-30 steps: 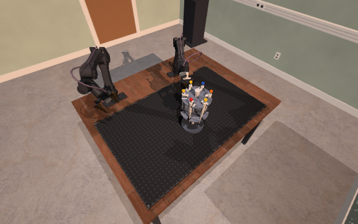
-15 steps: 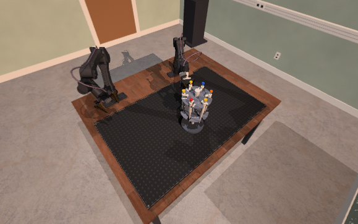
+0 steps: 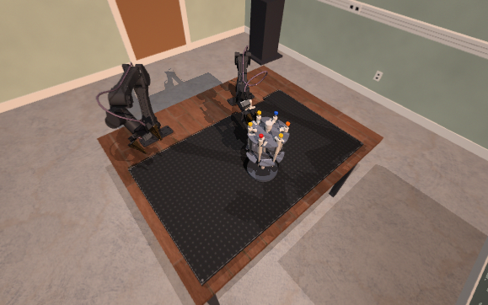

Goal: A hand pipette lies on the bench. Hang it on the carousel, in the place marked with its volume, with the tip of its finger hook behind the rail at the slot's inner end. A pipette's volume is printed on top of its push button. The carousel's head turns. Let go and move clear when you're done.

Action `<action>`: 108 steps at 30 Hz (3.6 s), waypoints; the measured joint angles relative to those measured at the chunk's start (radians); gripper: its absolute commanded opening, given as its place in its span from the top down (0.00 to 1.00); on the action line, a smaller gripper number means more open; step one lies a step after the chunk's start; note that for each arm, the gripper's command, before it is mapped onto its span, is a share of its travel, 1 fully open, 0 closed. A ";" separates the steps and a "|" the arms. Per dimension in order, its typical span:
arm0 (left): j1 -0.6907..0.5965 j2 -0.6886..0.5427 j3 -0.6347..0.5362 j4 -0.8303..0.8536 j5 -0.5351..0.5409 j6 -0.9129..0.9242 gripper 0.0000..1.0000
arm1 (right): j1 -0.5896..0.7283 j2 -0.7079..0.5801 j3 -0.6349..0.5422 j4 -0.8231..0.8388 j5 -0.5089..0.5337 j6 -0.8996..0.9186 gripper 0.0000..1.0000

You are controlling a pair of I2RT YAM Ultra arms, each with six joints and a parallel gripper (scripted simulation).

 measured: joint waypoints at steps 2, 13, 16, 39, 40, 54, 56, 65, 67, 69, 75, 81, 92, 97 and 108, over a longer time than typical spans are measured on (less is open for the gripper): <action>0.000 0.000 0.000 0.000 -0.007 0.000 0.88 | 0.000 0.000 0.000 0.000 0.000 0.000 0.00; 0.000 0.000 0.000 0.000 -0.017 0.000 0.88 | 0.000 0.000 0.000 0.000 0.000 0.000 0.00; 0.000 0.000 0.000 0.000 -0.018 0.000 0.88 | 0.000 0.000 0.000 0.000 0.000 0.000 0.00; 0.000 0.000 0.000 0.000 -0.018 0.000 0.88 | 0.000 0.000 0.000 0.000 0.000 0.000 0.00; 0.000 0.000 0.000 0.000 -0.018 0.000 0.88 | 0.000 0.000 0.000 0.000 0.000 0.000 0.00; -0.067 0.082 0.107 -0.021 -0.256 0.000 0.88 | 0.000 0.000 0.000 0.000 0.000 0.000 0.00; -0.074 0.082 0.112 -0.029 -0.280 0.000 0.88 | 0.000 0.000 0.000 0.000 0.000 0.000 0.00; -0.074 0.082 0.120 -0.030 -0.312 0.000 0.88 | 0.000 0.000 0.000 0.000 0.000 0.000 0.00; -0.074 0.082 0.120 -0.030 -0.314 0.000 0.88 | 0.000 0.000 0.000 0.000 0.000 0.000 0.00; -0.074 0.082 0.120 -0.030 -0.315 0.000 0.88 | 0.000 0.000 0.000 0.000 0.000 0.000 0.00; -0.074 0.082 0.120 -0.030 -0.316 0.000 0.88 | 0.000 0.000 0.000 0.000 0.000 0.000 0.00; -0.074 0.082 0.120 -0.030 -0.317 0.000 0.88 | 0.000 0.000 0.000 0.000 0.000 0.000 0.00; -0.074 0.082 0.120 -0.030 -0.317 0.000 0.88 | 0.000 0.000 0.000 0.000 0.000 0.000 0.00; -0.074 0.082 0.120 -0.030 -0.317 0.000 0.88 | 0.000 0.000 0.000 0.000 0.000 0.000 0.00; -0.096 0.132 0.190 -0.042 -0.422 0.002 0.88 | 0.000 0.000 0.000 0.000 0.000 0.000 0.00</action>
